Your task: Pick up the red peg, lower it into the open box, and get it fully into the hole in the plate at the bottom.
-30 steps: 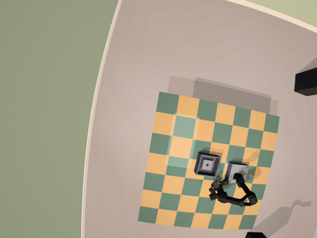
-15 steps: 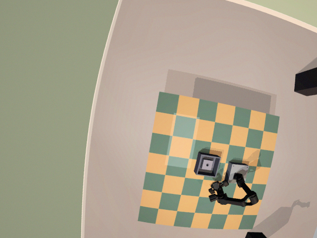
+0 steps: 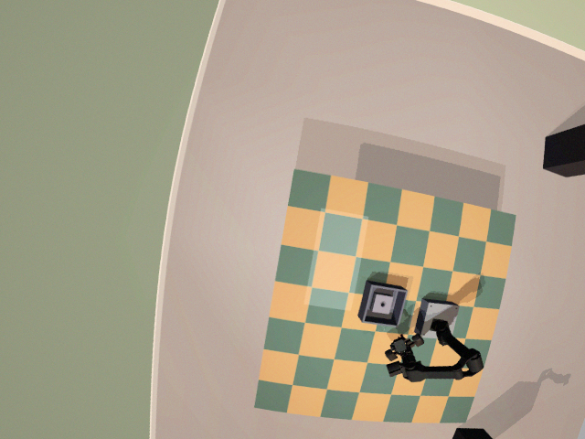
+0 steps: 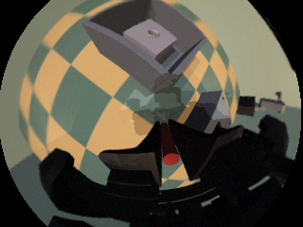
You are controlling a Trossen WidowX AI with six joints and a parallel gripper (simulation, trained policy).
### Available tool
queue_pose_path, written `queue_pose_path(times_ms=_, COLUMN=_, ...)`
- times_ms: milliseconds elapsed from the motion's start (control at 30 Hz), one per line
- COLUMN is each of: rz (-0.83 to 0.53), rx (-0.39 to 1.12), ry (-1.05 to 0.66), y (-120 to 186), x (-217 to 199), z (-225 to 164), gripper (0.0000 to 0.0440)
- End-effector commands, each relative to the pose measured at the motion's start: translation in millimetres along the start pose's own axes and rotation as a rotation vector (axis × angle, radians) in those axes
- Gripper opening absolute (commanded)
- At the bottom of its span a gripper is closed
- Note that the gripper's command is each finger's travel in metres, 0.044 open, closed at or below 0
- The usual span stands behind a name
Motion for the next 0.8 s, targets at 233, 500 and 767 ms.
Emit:
queue_pose_path(times_ms=233, rz=0.013, rx=-0.055, ry=-0.088, y=33, x=-11, z=33, gripper=0.0000)
queue_pose_path(times_ms=500, rz=0.017, rx=-0.079, ry=-0.183, y=40, x=-23, z=65, gripper=0.0000)
queue_pose_path(times_ms=767, rz=0.018, rx=-0.091, ry=-0.252, y=37, x=-37, z=98, gripper=0.0000)
Point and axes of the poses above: the point midway between the two fingers, 35 mm back from their tips, its own y axis back along the fingers, its own x axis across the jaws, z = x × y, the point moved 7 cm from there along y, back along the fingers, and after that the axes turned 12 degrees about y, right-handed, at the moved point
